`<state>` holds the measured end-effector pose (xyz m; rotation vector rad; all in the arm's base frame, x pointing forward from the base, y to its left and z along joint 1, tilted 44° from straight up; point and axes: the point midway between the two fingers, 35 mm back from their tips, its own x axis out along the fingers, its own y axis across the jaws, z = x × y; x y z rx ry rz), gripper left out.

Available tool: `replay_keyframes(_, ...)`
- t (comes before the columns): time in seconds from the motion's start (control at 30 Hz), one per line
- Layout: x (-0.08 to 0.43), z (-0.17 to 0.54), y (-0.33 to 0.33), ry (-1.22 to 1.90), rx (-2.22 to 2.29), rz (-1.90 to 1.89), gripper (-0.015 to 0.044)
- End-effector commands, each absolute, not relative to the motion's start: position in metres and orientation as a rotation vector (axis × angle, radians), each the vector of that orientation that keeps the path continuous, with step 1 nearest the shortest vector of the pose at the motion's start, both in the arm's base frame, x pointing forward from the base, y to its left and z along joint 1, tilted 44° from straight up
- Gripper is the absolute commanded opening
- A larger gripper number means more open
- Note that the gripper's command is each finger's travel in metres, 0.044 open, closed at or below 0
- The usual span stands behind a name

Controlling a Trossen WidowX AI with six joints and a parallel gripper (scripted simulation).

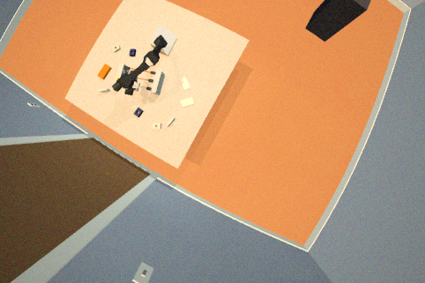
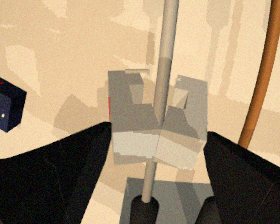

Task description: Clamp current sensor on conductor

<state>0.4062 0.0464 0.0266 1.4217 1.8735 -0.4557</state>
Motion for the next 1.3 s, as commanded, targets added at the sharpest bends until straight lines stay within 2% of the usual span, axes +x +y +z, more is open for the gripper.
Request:
replay_keyframes(0.0, 0.407, 0.027, 0.046, 1.872, 1.422, -0.454, 0.0)
replay_keyframes(0.27, 0.407, 0.027, 0.046, 1.872, 1.422, -0.454, 0.0)
replay_keyframes(0.83, 0.407, 0.027, 0.046, 1.872, 1.422, -0.454, 0.044)
replay_keyframes(1.07, 0.407, 0.027, 0.046, 1.872, 1.422, -0.454, 0.044)
replay_keyframes(1.27, 0.401, 0.003, 0.072, 1.886, 1.423, -0.466, 0.044)
